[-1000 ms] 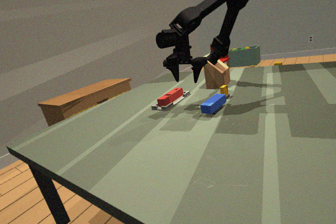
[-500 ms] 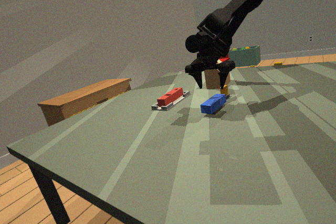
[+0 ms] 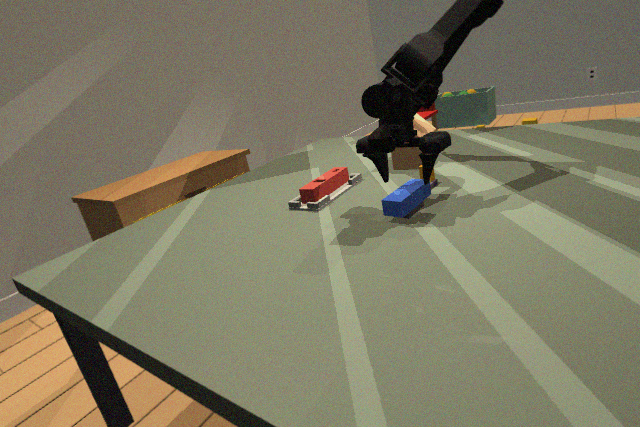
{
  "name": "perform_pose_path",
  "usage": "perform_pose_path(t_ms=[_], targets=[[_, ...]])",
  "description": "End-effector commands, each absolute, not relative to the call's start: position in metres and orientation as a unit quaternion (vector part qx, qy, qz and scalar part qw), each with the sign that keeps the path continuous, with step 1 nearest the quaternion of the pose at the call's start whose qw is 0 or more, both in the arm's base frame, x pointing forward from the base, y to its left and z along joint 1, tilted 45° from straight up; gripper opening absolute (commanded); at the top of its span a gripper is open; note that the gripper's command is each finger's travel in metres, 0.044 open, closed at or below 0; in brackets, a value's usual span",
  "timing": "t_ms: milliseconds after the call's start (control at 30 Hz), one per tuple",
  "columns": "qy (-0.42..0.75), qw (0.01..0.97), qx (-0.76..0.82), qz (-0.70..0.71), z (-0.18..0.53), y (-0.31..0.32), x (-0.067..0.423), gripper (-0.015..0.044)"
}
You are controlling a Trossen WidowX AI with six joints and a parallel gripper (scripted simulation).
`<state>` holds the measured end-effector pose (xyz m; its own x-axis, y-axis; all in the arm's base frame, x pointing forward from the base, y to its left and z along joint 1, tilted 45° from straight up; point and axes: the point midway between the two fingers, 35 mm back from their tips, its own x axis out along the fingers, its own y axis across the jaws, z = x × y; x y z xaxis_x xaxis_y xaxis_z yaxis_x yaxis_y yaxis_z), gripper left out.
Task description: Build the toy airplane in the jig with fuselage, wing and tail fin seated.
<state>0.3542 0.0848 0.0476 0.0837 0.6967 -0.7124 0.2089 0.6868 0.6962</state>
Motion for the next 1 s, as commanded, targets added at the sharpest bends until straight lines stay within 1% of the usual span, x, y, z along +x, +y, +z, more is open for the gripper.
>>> perform_pose_path(t_ms=[0, 767, 967], targets=[[0.653, 0.645, 0.351, 0.187, 0.040, 0.090, 0.354, 0.0440], [0.653, 0.644, 0.351, 0.188, 0.016, 0.115, 0.356, 0.0440], [0.653, 0.644, 0.351, 0.188, 0.016, 0.115, 0.356, 0.0282]])
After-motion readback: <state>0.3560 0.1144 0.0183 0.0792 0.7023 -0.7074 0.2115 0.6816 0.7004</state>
